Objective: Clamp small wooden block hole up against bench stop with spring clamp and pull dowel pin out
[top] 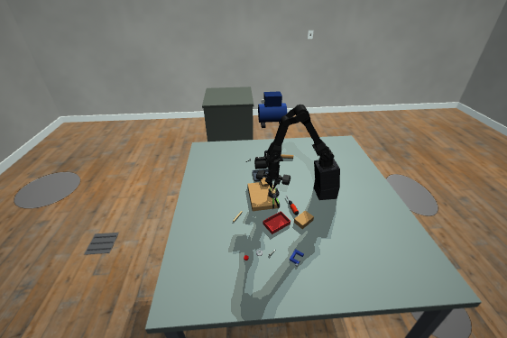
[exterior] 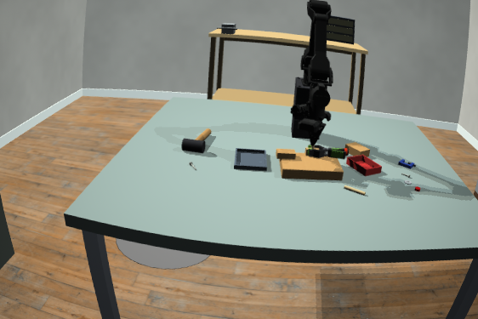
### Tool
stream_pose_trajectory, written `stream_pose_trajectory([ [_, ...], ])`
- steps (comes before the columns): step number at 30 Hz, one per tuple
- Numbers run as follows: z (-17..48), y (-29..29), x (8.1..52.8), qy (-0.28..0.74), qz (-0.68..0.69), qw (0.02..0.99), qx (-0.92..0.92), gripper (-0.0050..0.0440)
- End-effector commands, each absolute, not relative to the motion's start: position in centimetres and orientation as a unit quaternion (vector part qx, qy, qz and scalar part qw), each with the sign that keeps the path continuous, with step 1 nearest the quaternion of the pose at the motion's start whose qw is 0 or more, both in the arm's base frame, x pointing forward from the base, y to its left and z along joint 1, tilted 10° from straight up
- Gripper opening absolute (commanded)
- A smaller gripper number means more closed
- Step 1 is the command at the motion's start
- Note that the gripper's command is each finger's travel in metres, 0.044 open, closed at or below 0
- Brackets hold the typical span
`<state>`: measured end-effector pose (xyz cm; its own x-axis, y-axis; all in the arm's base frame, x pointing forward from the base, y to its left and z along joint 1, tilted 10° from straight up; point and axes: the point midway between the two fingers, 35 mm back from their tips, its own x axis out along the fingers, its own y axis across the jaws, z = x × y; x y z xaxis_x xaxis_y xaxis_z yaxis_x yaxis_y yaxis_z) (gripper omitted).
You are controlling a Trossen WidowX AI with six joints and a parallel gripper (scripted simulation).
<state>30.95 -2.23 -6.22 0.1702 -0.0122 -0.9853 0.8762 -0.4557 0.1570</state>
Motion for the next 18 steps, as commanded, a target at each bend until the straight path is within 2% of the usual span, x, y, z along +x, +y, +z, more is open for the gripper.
stream_pose_trajectory([
  [1, -6.0, -2.22, 30.97, 0.353, -0.538, 0.428, 0.635, 0.0],
  [18, -5.95, -2.22, 30.96, 0.467, -0.443, 0.562, 0.52, 0.0],
])
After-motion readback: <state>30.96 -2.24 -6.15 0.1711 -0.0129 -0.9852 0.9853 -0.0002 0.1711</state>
